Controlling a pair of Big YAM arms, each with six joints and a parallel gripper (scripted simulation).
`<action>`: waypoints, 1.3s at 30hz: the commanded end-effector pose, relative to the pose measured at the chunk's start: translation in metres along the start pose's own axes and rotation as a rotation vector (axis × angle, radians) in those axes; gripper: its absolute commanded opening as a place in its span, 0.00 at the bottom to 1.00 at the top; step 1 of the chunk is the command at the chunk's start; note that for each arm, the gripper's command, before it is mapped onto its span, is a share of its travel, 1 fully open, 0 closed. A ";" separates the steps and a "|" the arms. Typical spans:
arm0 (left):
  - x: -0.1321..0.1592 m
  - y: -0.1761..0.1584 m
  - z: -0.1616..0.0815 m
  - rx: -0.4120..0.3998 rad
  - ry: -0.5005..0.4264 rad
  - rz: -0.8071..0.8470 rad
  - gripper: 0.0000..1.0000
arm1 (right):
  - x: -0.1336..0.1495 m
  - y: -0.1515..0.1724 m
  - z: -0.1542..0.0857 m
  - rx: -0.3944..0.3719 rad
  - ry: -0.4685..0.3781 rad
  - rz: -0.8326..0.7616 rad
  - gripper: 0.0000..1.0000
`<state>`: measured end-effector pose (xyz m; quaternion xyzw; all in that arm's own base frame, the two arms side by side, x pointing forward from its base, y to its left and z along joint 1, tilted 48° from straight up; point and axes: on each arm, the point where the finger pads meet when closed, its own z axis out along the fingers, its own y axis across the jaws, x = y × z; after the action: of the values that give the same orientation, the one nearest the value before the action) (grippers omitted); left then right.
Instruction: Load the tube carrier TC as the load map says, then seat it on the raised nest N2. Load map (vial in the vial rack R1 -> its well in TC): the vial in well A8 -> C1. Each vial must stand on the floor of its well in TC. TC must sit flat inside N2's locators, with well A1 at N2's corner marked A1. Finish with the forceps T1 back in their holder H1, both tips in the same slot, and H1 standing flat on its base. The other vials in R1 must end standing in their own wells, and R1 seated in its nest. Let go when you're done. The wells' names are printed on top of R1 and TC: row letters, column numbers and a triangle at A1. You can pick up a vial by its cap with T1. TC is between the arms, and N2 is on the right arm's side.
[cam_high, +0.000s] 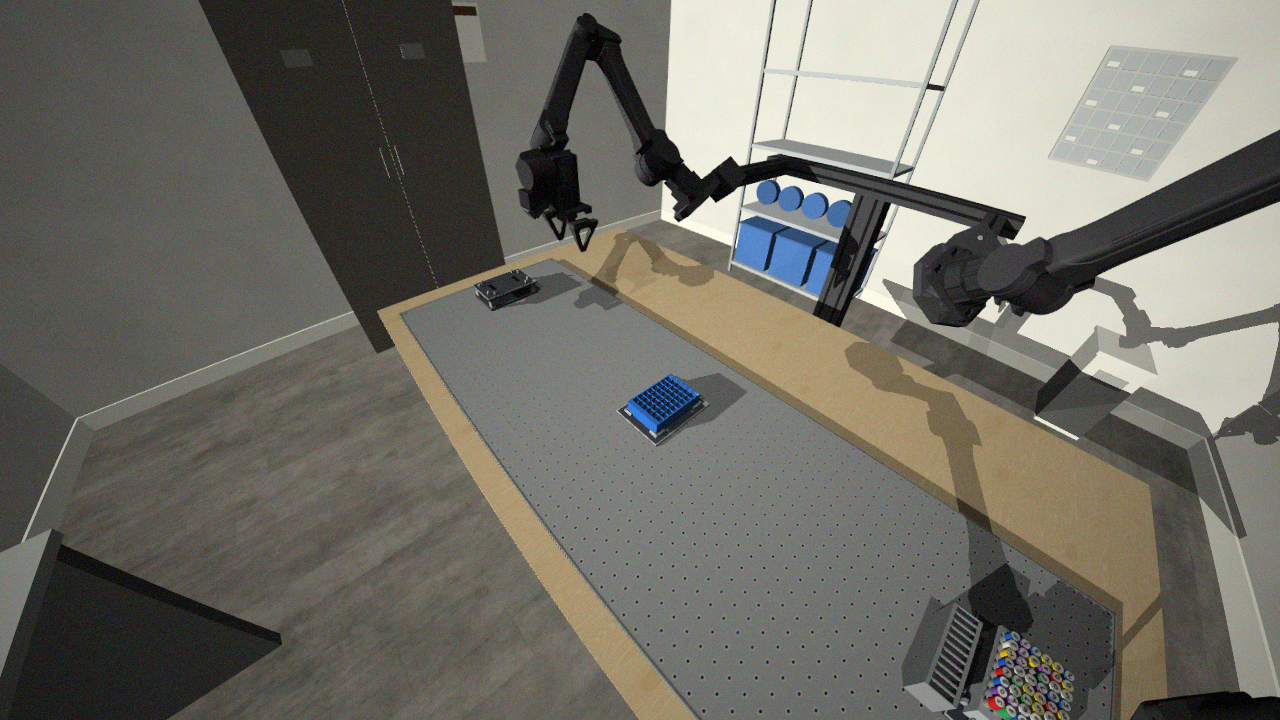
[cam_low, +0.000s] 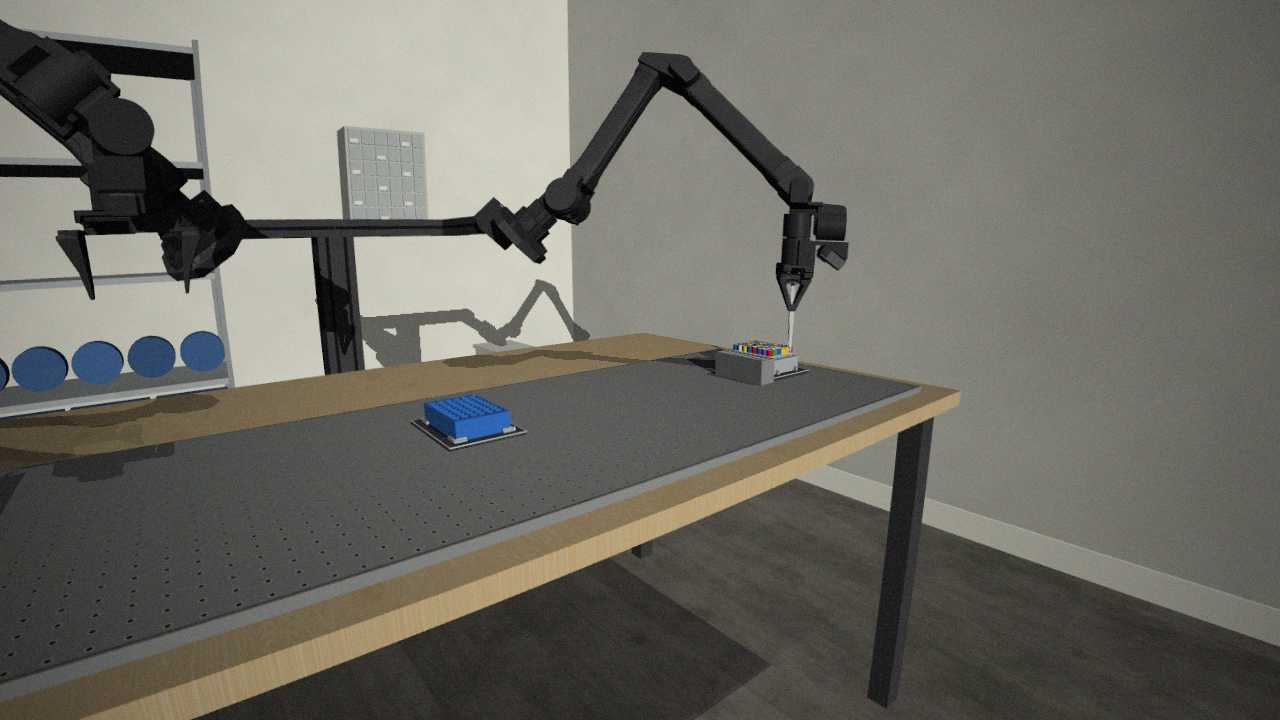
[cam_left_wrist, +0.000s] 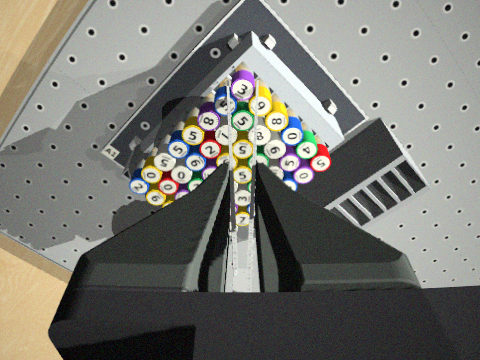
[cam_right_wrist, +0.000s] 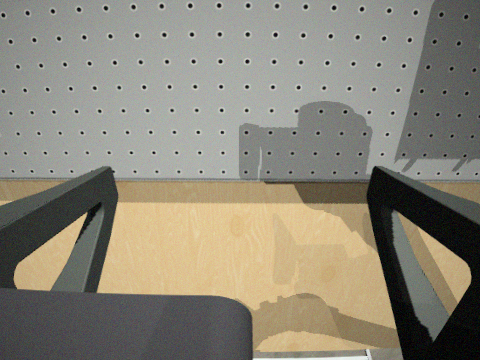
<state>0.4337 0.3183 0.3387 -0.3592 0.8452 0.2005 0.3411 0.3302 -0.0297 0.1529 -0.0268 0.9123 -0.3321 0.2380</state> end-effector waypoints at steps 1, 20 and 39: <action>-0.004 0.004 0.005 -0.003 -0.010 -0.001 0.11 | -0.008 -0.003 -0.004 -0.001 -0.012 0.017 1.00; -0.002 0.004 0.007 -0.005 -0.002 0.001 0.11 | -0.008 -0.003 -0.004 -0.001 -0.012 0.017 1.00; -0.002 0.004 0.007 -0.006 -0.001 0.001 0.09 | -0.008 -0.003 -0.004 -0.001 -0.012 0.017 1.00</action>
<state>0.4349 0.3195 0.3378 -0.3590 0.8450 0.2004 0.3418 0.3302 -0.0297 0.1529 -0.0268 0.9123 -0.3321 0.2380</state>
